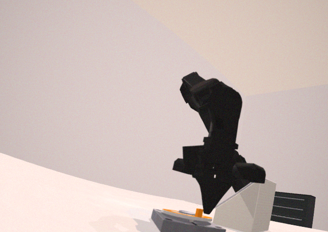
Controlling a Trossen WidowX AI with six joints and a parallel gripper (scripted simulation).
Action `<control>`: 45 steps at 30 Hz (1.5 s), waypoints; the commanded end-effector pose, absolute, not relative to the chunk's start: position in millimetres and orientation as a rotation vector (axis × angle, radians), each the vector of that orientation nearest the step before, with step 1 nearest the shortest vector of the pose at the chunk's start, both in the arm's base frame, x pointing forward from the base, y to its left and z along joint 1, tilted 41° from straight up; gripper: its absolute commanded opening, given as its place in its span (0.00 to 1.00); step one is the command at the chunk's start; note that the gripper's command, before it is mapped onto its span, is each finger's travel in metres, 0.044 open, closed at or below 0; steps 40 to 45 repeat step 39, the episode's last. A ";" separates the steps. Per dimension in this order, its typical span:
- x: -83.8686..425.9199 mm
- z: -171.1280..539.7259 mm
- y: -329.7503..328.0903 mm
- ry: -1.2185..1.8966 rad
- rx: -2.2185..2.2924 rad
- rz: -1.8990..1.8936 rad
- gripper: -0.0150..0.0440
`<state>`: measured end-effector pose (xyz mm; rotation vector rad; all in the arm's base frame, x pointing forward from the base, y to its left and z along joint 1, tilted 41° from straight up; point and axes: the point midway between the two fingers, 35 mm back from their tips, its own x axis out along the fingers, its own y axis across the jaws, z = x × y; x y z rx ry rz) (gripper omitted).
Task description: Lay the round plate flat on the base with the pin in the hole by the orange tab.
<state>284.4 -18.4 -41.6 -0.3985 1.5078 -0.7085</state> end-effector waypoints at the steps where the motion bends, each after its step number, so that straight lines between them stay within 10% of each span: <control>1: 289.7 -40.4 -19.8 1.502 -0.400 -0.710 0.25; 45: 288.6 -9.2 4.1 1.507 -0.411 -0.709 0.25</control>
